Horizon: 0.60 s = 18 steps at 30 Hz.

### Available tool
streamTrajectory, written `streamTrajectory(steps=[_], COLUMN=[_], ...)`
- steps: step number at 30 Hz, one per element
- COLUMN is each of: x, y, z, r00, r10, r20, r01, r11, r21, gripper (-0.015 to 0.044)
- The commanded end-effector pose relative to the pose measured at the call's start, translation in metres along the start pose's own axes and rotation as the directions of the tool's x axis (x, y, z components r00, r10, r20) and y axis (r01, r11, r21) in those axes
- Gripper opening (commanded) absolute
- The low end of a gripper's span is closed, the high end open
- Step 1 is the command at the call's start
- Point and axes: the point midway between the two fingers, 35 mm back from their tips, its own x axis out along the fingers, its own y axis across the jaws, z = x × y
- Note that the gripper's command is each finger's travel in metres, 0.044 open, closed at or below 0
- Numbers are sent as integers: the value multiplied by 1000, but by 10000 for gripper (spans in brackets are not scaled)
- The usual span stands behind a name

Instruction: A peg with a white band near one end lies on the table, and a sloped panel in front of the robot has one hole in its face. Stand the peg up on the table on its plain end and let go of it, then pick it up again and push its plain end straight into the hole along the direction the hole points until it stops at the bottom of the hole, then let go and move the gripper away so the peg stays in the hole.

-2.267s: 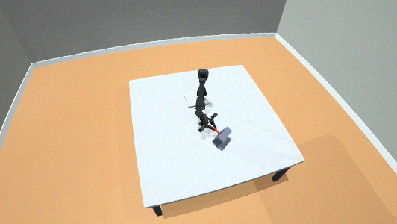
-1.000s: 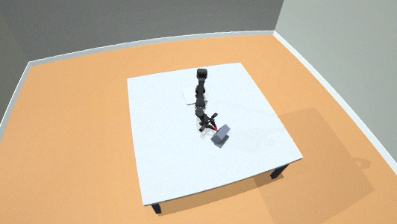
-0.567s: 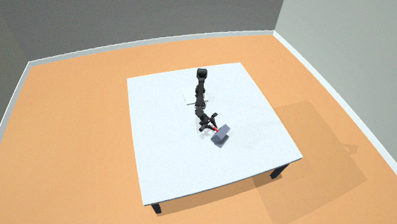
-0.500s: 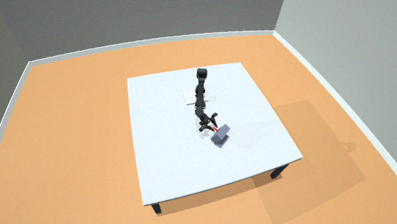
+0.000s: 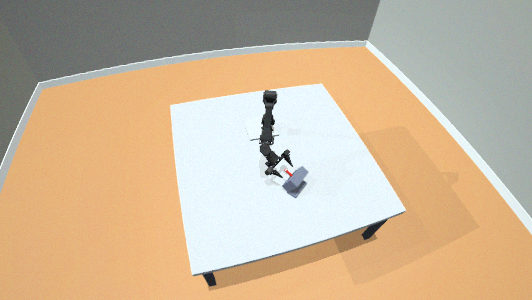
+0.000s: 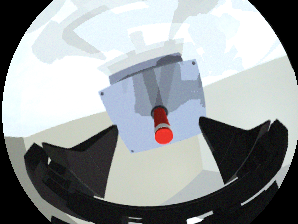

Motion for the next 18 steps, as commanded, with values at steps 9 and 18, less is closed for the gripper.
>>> streamTrajectory(steps=[9, 18], x=[-22, -38], y=[3, 4], z=[0, 1], r00=[1000, 1000], r10=[0, 1], r20=[7, 10], r01=[0, -1], r11=[1000, 1000], r21=[-3, -1], gripper=[440, 440])
